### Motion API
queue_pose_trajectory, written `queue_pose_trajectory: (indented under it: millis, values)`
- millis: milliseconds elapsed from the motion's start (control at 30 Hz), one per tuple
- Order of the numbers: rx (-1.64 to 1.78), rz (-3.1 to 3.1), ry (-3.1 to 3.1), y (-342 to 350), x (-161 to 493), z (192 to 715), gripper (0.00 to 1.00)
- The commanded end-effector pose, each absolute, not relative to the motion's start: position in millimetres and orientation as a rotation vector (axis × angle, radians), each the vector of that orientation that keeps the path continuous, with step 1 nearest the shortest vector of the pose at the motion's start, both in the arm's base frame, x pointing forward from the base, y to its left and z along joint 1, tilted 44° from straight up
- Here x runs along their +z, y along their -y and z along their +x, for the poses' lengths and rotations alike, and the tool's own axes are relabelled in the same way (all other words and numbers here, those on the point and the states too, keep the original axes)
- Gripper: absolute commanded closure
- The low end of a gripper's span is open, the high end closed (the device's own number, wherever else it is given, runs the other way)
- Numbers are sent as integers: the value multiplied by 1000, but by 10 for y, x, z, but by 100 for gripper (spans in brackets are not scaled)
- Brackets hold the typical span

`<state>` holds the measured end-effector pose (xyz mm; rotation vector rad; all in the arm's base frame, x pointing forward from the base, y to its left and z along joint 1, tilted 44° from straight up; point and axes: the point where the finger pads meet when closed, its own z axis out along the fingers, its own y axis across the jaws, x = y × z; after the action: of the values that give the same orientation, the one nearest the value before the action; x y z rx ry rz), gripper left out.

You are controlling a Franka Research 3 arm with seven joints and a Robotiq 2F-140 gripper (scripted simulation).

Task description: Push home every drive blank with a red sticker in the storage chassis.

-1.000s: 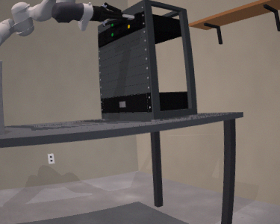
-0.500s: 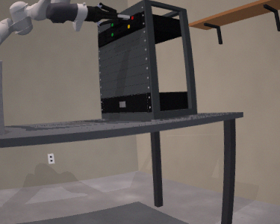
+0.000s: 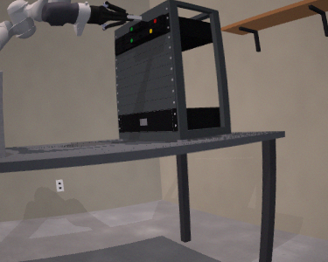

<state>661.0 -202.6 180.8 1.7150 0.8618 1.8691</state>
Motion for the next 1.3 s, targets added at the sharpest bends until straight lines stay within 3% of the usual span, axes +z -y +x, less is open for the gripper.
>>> queue_pose_trajectory:
  millis: [0,400,1267]
  values:
    - [1873,1690,-880,1996,1845,6599,100]
    - [1873,1690,-880,2021,1845,6423,100]
    - [1873,1690,-880,2190,1840,5205,100]
